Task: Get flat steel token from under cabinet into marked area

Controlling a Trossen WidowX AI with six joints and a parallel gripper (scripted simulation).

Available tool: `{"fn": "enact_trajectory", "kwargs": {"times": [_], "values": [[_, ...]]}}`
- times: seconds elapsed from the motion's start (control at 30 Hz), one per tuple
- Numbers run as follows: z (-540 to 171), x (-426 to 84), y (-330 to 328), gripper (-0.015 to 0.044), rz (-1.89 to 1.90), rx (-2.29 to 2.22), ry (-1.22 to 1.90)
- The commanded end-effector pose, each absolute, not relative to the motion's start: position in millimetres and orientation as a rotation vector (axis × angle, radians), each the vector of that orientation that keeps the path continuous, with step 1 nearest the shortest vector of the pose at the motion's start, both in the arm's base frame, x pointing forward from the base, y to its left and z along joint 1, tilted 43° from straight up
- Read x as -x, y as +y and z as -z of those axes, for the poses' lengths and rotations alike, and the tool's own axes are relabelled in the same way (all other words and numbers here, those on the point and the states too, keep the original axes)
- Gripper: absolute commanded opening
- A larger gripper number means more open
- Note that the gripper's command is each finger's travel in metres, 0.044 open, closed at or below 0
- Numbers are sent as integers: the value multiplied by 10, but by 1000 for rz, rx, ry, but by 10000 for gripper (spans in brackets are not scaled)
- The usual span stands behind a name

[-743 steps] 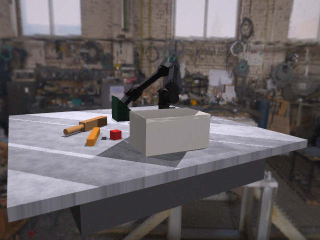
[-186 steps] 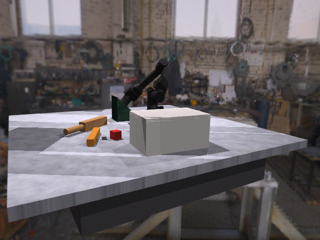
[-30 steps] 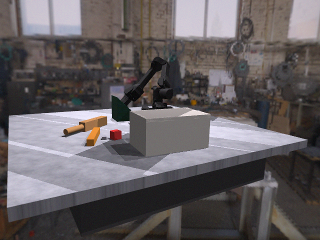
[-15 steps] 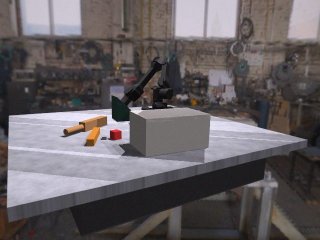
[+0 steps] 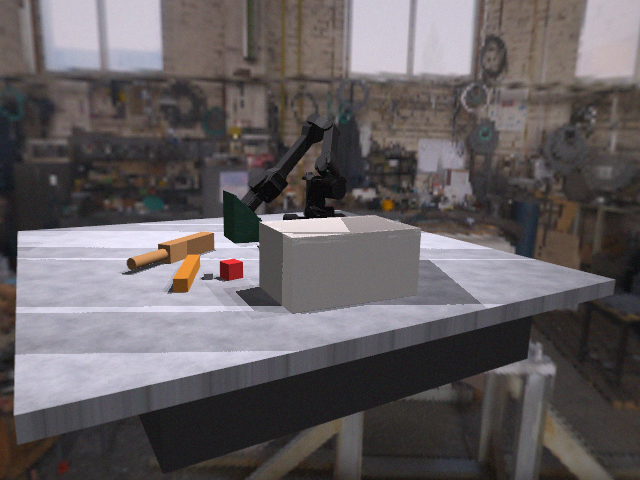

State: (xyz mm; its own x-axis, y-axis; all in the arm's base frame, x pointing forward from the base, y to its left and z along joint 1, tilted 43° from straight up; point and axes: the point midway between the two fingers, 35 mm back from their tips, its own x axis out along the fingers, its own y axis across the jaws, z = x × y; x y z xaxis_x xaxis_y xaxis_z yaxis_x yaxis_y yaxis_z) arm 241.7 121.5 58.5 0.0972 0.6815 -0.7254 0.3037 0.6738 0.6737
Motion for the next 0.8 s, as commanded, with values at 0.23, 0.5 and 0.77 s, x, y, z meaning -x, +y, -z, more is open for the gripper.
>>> {"fn": "enact_trajectory", "kwargs": {"times": [0.23, 0.5, 0.77], "values": [[-588, -2419, 1215, 6, -340, -857, 1495], [-585, -2453, 1206, 0, -340, -857, 1495], [-573, -2537, 1181, 0, -342, -856, 1496]]}}
